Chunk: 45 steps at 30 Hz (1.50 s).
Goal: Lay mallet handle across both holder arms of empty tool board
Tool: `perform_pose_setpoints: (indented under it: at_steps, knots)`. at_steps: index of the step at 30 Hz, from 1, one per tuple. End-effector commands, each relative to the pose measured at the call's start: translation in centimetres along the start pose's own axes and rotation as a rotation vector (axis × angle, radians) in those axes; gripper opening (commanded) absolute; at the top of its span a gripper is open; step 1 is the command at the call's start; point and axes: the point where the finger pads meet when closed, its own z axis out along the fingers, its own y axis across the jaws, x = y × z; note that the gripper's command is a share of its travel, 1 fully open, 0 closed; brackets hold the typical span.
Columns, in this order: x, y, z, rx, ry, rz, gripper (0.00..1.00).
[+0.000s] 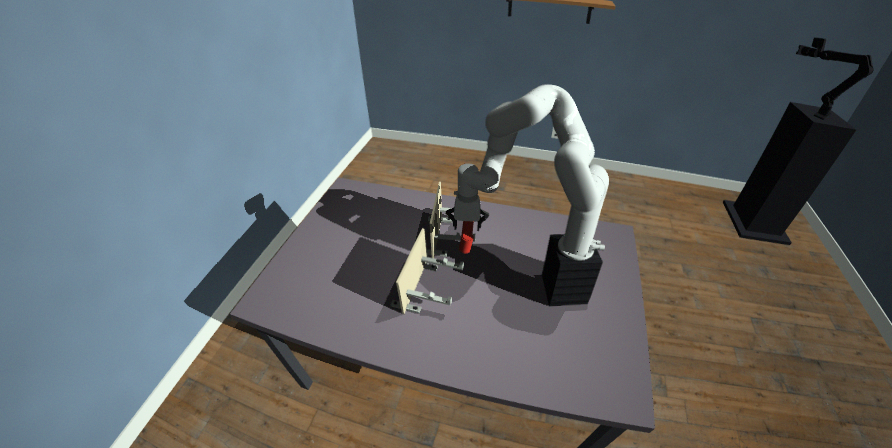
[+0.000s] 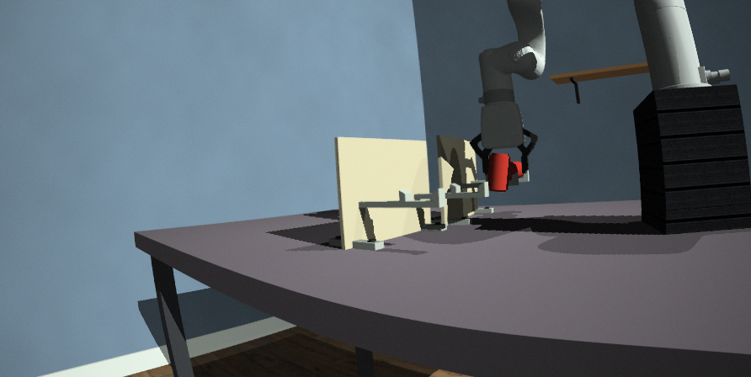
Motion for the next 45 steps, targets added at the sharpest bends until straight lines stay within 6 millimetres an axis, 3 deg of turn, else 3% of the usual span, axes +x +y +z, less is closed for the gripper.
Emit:
perform_pose_setpoints:
  at_steps: [1,15,18,20,23,31,45]
  knots:
    - [0.1,-0.1,-0.1,0.003,0.001,0.000,1.00]
    - [0.1,-0.1,-0.3,0.003,0.002,0.000,1.00]
    - [0.2,-0.2,-2.1,0.002,0.005,0.001,1.00]
    - [0.2,-0.2,-2.1,0.002,0.005,0.001,1.00]
    - [0.1,-0.1,-5.5,0.003,0.004,0.000,1.00]
    - [0.1,-0.1,-9.7,0.003,0.004,0.000,1.00]
    - [0.1,-0.1,-10.0,0.003,0.003,0.000,1.00]
